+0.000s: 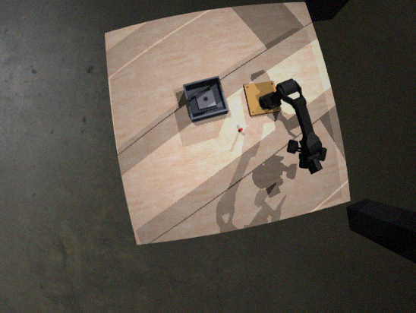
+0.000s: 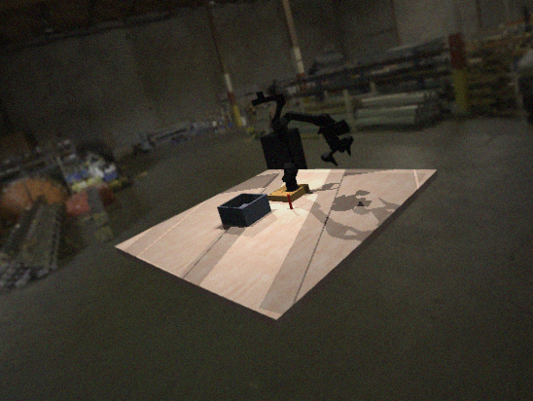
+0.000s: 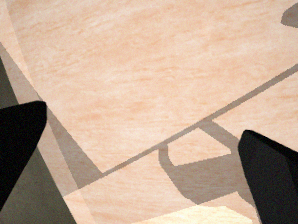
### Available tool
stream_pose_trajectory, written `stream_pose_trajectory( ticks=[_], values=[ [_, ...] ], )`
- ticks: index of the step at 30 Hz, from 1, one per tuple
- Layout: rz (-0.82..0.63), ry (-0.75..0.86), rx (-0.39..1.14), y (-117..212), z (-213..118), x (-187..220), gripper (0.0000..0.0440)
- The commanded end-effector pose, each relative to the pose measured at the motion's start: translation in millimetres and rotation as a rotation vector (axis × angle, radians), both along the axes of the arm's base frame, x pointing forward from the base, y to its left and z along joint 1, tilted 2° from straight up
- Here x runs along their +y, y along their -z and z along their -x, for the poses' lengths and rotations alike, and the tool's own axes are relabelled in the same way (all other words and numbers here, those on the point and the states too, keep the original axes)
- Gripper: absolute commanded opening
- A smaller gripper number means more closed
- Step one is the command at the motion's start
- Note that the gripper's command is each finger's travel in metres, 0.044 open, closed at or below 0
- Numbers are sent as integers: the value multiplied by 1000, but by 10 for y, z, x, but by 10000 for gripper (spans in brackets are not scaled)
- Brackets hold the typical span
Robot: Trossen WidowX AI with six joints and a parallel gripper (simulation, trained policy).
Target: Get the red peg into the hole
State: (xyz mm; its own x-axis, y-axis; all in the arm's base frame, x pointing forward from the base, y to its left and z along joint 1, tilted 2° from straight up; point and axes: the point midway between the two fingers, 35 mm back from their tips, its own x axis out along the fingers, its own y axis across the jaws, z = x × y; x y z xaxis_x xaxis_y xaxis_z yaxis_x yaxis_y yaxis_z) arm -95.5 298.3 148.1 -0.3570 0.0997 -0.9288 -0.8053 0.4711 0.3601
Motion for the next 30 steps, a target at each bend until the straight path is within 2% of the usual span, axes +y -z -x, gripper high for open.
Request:
stream_pose_trajectory(
  ticks=[1,14,30],
  values=[
    [40,134,-22,27,-265,-45,440],
    [171,563,-81,96,-1068,-257,440],
    [341,1090,-142,177,-1878,-773,440]
  ],
)
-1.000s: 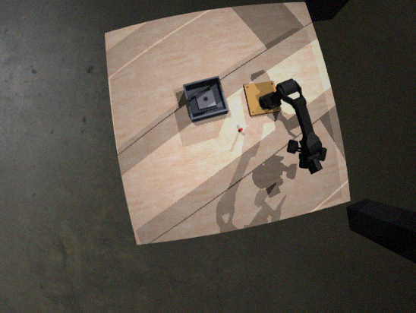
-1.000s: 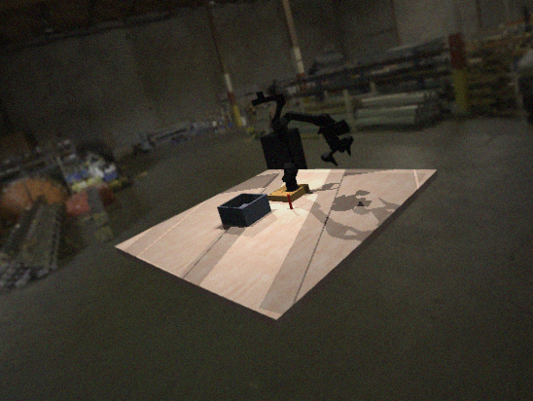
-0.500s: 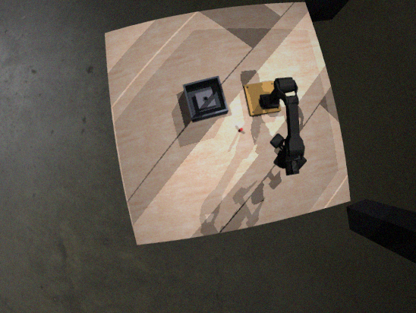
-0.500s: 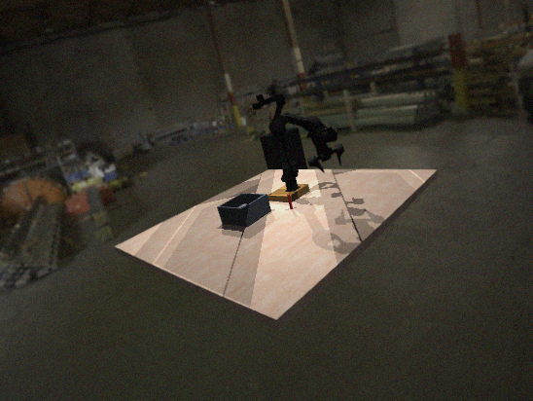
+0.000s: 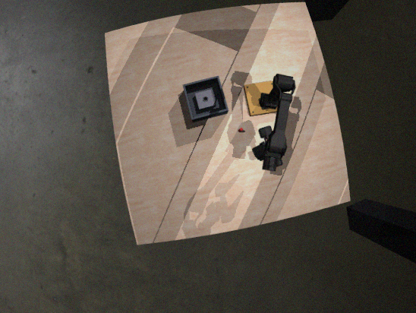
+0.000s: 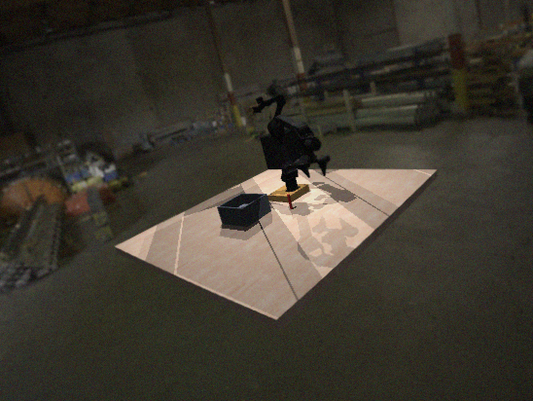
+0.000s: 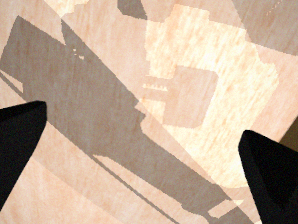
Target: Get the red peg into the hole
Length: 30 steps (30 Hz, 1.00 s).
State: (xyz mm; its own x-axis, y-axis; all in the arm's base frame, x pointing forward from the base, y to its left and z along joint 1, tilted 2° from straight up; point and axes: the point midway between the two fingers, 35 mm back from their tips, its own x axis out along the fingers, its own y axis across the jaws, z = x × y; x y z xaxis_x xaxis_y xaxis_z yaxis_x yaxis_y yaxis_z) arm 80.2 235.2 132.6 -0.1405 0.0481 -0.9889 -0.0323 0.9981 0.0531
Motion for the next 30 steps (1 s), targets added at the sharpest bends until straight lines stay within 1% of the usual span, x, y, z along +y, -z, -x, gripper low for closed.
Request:
stream_pose_trajectory(
  ticks=[1,9,17,23,30],
  values=[
    [45,133,-14,29,-164,-181,440],
    [132,394,-32,118,-452,-523,440],
    [213,605,-44,275,-629,-845,440],
    [254,709,-58,432,-718,-1022,440],
    [282,773,-85,661,-792,-1165,438]
  ],
)
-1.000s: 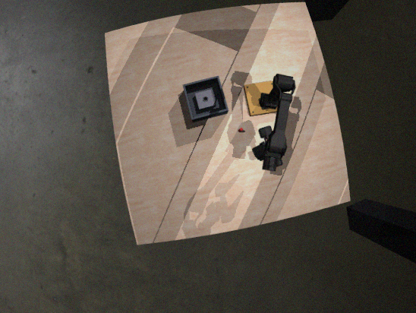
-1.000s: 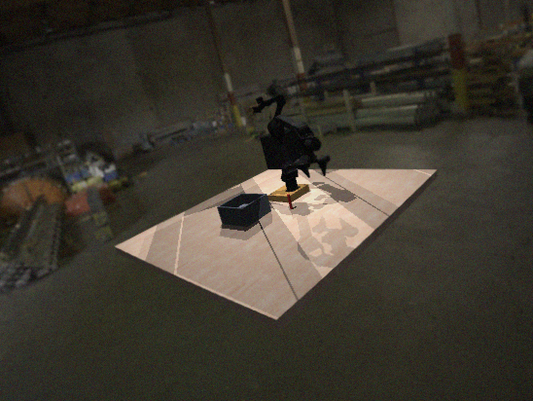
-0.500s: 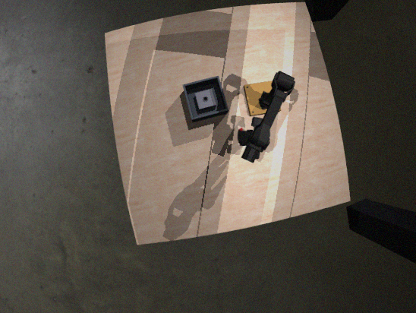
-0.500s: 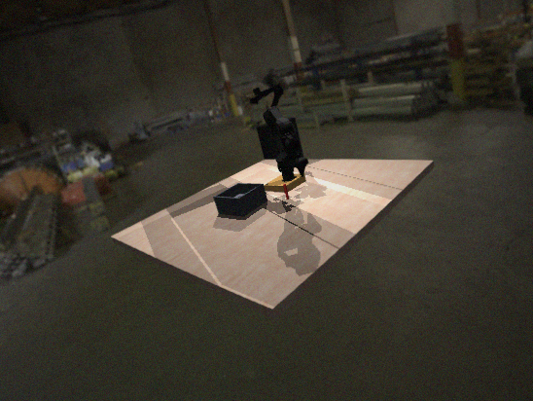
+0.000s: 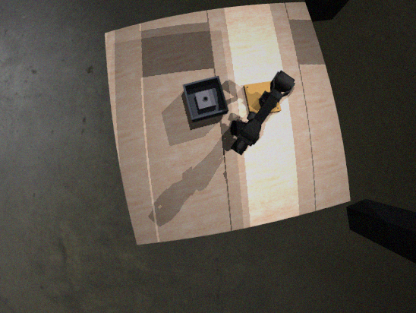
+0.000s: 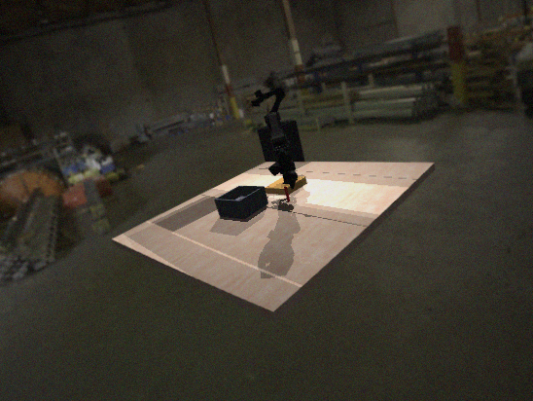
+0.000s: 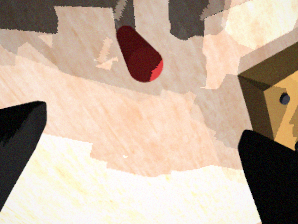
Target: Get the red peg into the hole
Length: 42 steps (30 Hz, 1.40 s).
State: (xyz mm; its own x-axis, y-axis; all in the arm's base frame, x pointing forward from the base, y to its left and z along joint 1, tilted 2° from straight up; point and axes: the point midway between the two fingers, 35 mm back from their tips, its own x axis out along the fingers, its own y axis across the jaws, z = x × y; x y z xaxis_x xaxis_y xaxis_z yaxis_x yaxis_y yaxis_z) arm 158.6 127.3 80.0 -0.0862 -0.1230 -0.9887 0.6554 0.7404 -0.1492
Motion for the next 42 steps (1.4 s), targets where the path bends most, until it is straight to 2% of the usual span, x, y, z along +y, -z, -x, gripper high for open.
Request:
stream_pose_trajectory(
  ticks=[1,8,11,18,27,42],
  values=[
    [35,34,0,173,-16,-102,437],
    [60,42,-29,446,-75,-194,427],
    [69,37,-36,546,-91,-227,405],
    [95,33,-18,728,-78,-286,231],
    [135,35,26,783,-56,-358,0],
    [211,11,-100,160,-356,-572,0]
  ],
)
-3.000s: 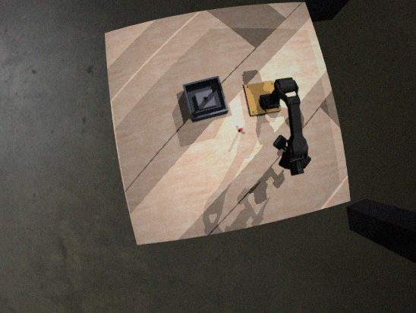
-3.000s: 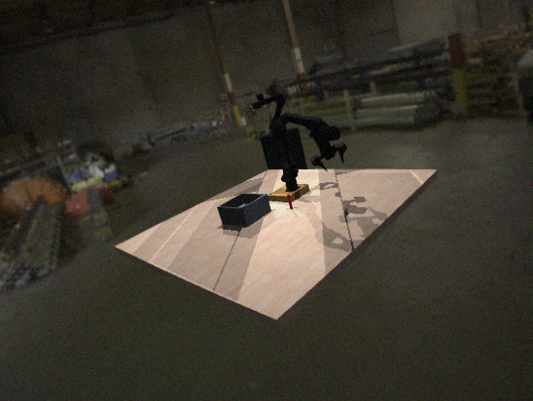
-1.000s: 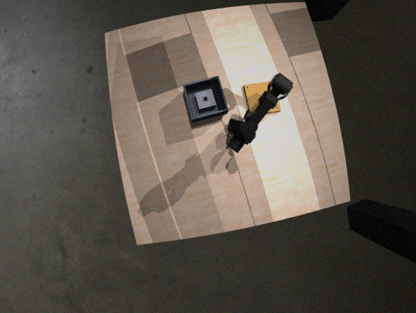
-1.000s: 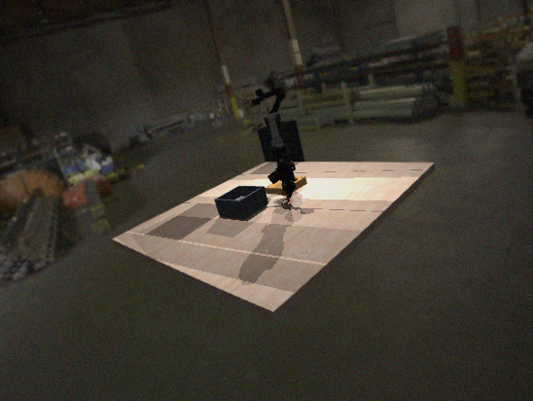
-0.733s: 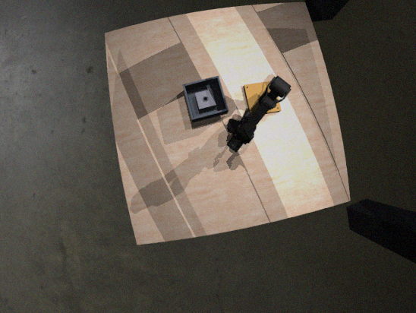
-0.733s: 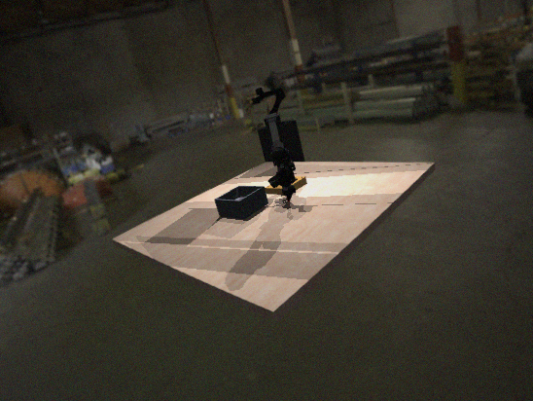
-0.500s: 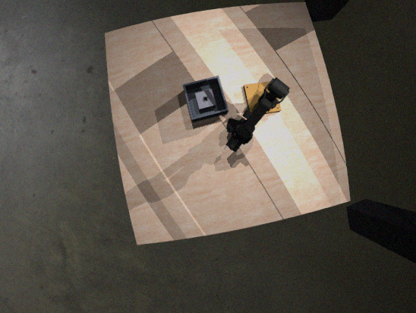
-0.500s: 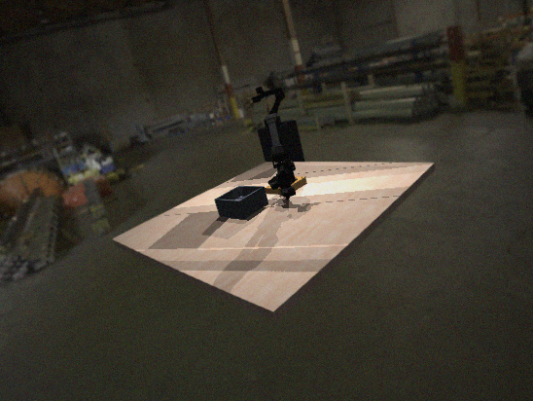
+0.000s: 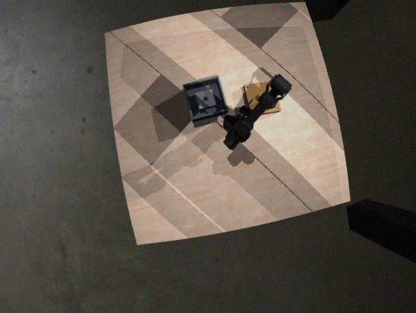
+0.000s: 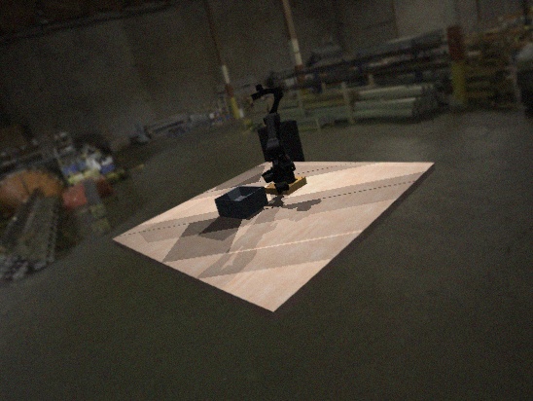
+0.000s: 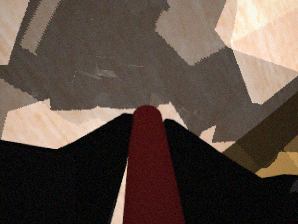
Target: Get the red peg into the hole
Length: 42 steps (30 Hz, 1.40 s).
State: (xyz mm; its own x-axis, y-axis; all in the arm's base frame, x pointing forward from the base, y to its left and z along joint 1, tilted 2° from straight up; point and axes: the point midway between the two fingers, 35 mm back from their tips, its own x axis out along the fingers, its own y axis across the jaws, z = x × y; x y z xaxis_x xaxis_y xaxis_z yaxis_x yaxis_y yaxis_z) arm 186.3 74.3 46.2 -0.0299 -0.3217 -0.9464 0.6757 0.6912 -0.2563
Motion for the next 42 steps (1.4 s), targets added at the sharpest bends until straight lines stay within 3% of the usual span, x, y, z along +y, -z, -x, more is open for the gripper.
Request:
stream_pose_trajectory(
  ticks=[1,10,20,42],
  values=[
    [8,-2,-50,-234,-104,-57,0],
    [30,62,-155,-709,-328,-250,0],
    [53,185,-235,-904,-563,-602,0],
    [35,267,-271,-683,-1051,-1399,0]
  ],
)
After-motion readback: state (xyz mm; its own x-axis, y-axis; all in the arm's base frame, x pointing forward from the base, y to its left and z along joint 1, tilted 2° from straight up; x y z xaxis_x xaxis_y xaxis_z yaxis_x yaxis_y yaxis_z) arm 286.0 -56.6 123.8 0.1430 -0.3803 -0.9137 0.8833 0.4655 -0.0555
